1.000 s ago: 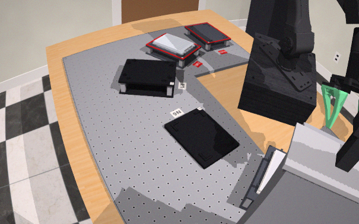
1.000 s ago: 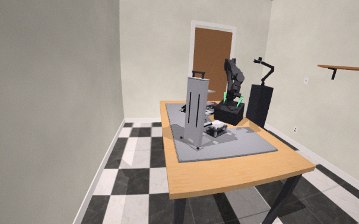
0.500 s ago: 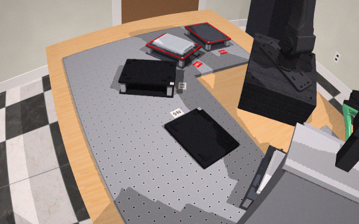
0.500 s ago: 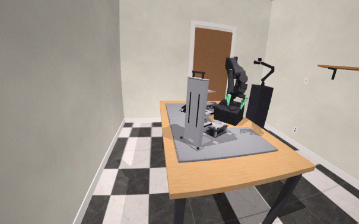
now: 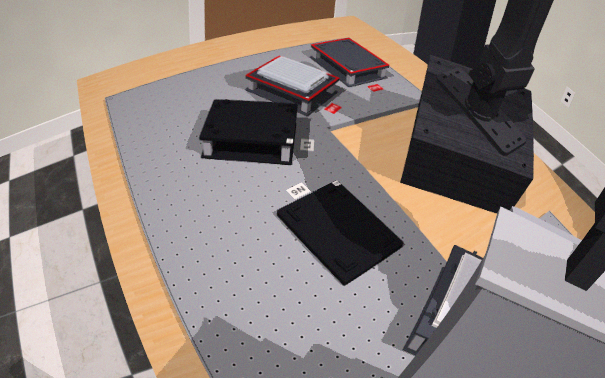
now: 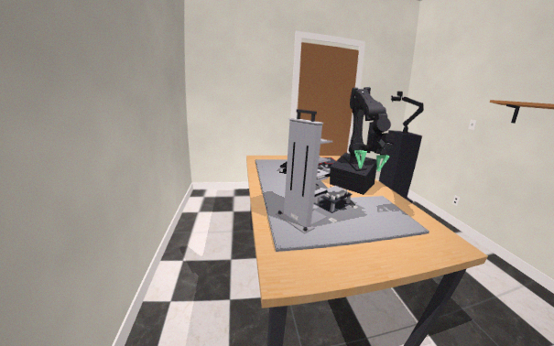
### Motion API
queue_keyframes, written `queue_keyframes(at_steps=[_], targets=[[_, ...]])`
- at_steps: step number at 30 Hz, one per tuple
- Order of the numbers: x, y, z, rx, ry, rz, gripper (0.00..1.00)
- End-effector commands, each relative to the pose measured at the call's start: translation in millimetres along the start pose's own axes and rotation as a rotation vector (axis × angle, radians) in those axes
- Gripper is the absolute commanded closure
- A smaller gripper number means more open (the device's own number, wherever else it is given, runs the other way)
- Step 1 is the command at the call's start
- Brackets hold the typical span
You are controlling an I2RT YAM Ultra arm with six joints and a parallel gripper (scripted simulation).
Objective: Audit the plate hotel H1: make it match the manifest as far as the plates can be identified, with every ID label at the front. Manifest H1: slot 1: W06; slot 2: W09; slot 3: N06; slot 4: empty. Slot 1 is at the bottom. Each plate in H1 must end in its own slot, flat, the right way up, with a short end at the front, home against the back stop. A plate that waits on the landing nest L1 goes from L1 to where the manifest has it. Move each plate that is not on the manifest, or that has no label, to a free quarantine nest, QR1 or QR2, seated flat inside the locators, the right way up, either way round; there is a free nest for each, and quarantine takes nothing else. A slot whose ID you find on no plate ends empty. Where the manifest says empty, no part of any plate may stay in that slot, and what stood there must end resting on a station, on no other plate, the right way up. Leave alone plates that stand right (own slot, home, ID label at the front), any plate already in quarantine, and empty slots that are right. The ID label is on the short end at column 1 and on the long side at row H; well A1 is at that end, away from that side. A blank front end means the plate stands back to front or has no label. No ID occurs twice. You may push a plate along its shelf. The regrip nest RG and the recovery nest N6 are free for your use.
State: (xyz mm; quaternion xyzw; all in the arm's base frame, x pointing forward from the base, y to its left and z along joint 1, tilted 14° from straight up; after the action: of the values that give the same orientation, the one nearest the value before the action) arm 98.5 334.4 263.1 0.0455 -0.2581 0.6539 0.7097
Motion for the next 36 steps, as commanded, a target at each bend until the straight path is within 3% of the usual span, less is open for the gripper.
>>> queue_keyframes(at_steps=[1, 4, 24, 26, 28, 30, 31, 33, 36], targets=[[8.6, 3.7, 7.0, 0.039, 0.028, 0.087, 0.0], [20.1, 5.4, 4.7, 0.06, 0.055, 0.148, 0.0], [35.5, -5.5, 0.2, 0.186, 0.225, 0.497, 0.0], [36.2, -5.5, 0.1, 0.191, 0.231, 0.51, 0.0], [36.4, -8.5, 14.0, 0.175, 0.198, 0.505, 0.0], [36.4, -8.5, 14.0, 0.175, 0.198, 0.505, 0.0], [31.2, -7.7, 6.3, 0.183, 0.218, 0.504, 0.0], [31.2, -7.7, 6.3, 0.183, 0.218, 0.504, 0.0], [28.3, -4.1, -11.9, 0.186, 0.222, 0.506, 0.0]])
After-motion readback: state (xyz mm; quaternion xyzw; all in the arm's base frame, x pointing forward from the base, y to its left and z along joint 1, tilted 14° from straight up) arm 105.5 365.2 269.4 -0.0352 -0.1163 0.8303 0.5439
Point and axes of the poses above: the point where the finger pads meet when closed, its own z axis back along the fingers, its own y axis across the jaws, x = y × z, the point moved 9 cm from there along z, back along the fingers, and after that the axes turned 7 degrees about -z, right-handed, at the moved point
